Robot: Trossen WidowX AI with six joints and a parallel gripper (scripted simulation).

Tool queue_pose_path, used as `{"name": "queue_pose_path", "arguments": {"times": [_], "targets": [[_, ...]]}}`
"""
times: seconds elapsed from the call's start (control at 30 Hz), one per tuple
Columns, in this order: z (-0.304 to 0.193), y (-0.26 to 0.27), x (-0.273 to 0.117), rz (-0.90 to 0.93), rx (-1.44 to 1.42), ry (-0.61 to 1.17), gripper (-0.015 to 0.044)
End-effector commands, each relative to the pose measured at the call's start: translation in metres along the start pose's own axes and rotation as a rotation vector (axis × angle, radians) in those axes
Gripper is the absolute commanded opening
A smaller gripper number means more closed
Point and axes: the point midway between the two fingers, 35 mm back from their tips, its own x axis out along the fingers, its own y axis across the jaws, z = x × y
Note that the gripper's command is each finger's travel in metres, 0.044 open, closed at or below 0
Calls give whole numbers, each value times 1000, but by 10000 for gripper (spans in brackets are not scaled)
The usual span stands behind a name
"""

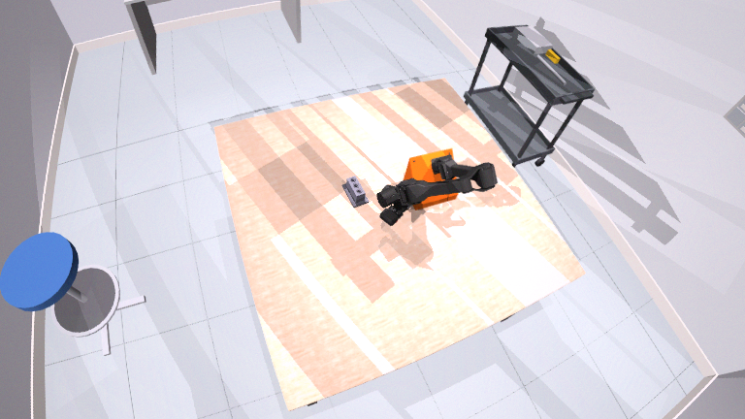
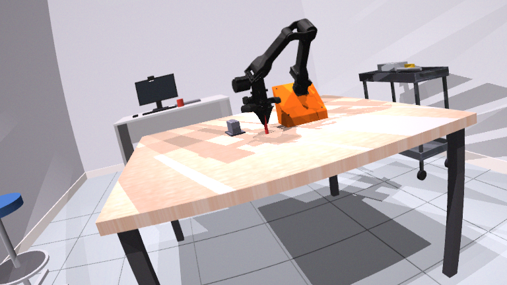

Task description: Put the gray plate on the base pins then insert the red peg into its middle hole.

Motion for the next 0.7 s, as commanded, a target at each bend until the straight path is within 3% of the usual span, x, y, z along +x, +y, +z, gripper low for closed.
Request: {"name": "queue_pose_path", "arguments": {"times": [0.0, 0.13, 0.67], "targets": [[0, 0, 0, 0, 3, -2, 26], [0, 0, 0, 0, 3, -2, 0], [7, 3, -33, -6, 3, -13, 0]]}}
